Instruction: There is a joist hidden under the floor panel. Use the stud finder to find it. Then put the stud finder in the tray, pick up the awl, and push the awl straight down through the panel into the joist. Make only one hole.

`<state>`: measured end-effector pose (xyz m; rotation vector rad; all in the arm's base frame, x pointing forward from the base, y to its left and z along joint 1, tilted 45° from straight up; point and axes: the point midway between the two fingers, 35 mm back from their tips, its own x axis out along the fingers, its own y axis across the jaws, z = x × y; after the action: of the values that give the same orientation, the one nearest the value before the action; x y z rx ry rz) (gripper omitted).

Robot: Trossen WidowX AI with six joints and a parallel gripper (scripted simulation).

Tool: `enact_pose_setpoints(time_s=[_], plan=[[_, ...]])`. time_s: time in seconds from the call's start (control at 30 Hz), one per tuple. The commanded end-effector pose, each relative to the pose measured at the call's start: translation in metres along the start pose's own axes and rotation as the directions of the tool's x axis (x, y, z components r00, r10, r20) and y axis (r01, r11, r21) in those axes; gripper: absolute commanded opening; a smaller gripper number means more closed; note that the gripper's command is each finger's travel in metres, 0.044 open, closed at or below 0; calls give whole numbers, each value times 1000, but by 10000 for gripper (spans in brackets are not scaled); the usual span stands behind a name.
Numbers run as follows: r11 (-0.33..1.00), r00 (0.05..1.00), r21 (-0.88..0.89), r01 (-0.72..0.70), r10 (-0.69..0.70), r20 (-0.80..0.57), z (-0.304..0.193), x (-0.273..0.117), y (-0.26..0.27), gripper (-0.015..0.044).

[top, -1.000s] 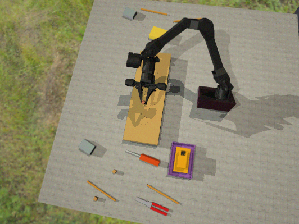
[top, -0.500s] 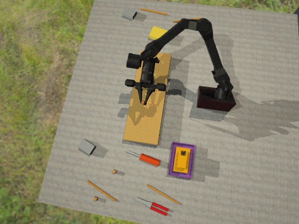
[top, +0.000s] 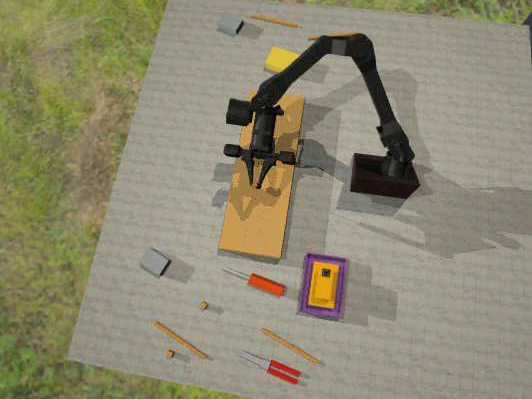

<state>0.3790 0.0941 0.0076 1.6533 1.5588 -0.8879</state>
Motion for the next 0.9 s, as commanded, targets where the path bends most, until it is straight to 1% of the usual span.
enact_pose_setpoints(time_s=[0.0,0.87], plan=[[1000,1000,-2,8,-8,-7,4,4,-2,0],[1000,1000,-2,8,-8,-6,37,11,-2,0]])
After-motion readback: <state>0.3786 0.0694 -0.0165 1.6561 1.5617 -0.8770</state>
